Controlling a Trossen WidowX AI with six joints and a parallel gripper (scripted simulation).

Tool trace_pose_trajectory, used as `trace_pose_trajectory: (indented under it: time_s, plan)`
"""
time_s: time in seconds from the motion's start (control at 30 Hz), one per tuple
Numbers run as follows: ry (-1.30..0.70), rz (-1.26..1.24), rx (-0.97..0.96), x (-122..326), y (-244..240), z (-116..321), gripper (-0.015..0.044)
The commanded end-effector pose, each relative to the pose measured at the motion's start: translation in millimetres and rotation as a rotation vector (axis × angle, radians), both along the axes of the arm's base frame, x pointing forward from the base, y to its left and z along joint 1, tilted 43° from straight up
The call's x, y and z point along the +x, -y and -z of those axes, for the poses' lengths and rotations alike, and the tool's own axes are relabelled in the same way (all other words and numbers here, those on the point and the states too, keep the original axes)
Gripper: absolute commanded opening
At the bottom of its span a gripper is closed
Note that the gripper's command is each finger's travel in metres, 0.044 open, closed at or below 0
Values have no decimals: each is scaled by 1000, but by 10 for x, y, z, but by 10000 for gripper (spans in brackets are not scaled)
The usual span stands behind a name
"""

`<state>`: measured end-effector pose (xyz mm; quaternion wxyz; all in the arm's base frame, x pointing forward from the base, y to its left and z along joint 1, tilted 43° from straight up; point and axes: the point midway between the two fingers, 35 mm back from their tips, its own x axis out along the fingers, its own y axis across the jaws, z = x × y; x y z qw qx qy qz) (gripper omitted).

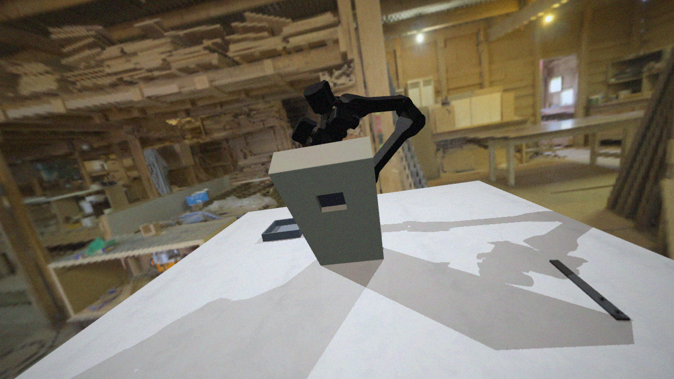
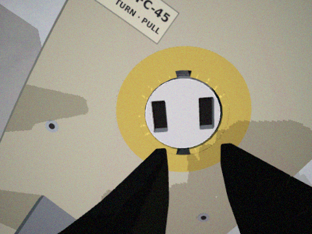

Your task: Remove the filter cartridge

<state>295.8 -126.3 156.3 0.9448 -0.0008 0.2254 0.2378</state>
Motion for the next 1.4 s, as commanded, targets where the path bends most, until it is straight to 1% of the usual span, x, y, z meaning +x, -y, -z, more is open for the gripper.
trace_pose_trajectory:
  time_s: [0.0, 0.73, 1.37]
  plan:
    - [-7, 2, 4, 37, -25, 43, 108]
    - [1, 5, 8, 313, -201, 170, 108]
    - [1, 5, 8, 323, -201, 175, 108]
